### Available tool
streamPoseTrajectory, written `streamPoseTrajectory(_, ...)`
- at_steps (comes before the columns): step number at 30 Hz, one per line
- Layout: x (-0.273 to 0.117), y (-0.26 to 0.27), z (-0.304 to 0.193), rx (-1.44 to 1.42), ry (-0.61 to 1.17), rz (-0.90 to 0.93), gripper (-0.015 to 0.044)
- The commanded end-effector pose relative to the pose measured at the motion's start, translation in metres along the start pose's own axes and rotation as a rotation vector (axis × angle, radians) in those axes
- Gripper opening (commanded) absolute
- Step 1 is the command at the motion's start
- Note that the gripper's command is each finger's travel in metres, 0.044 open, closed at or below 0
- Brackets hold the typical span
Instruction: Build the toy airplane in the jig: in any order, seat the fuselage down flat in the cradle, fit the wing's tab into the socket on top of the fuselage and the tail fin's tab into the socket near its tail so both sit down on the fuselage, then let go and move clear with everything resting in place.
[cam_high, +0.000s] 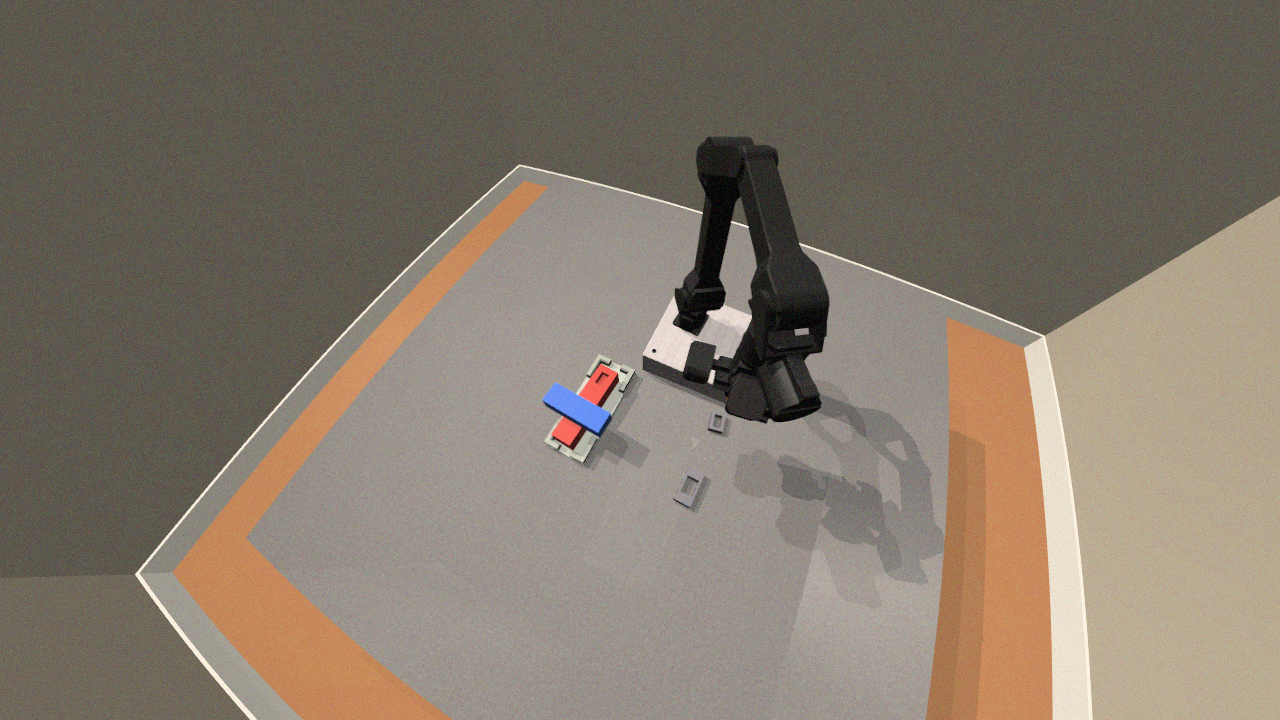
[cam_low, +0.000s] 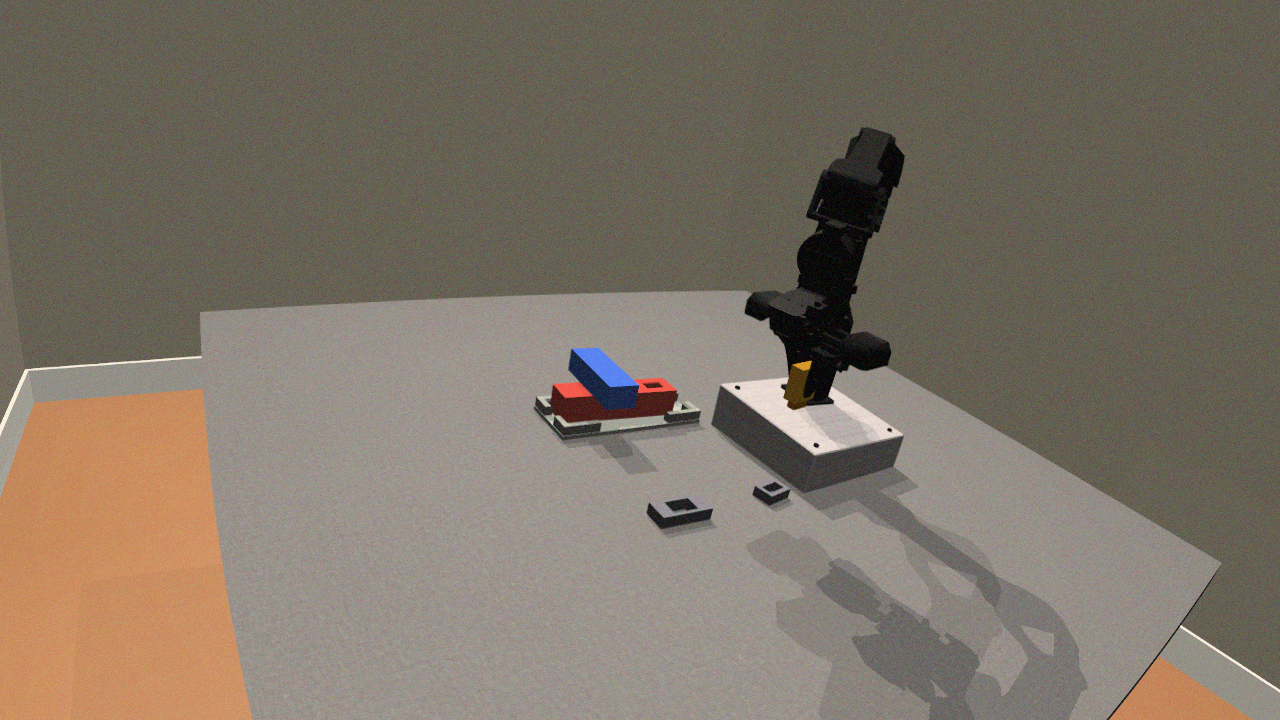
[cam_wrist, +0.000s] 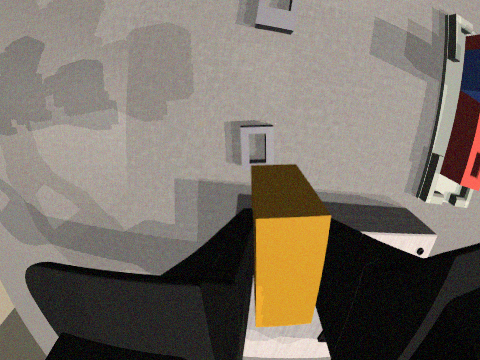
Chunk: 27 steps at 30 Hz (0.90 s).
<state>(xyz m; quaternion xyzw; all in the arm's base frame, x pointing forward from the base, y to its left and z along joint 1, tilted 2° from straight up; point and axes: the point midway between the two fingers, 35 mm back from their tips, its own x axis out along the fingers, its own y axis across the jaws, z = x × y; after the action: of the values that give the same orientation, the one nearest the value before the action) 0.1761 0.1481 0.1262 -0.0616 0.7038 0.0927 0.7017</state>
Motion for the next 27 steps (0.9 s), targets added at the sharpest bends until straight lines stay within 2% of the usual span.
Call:
streamPoseTrajectory(1,-0.002,-0.004,0.001,-0.001,0.000,-0.001,0.0000)
streamPoseTrajectory(27,0.014,-0.077,0.030,0.051,-0.010,-0.019,0.0000)
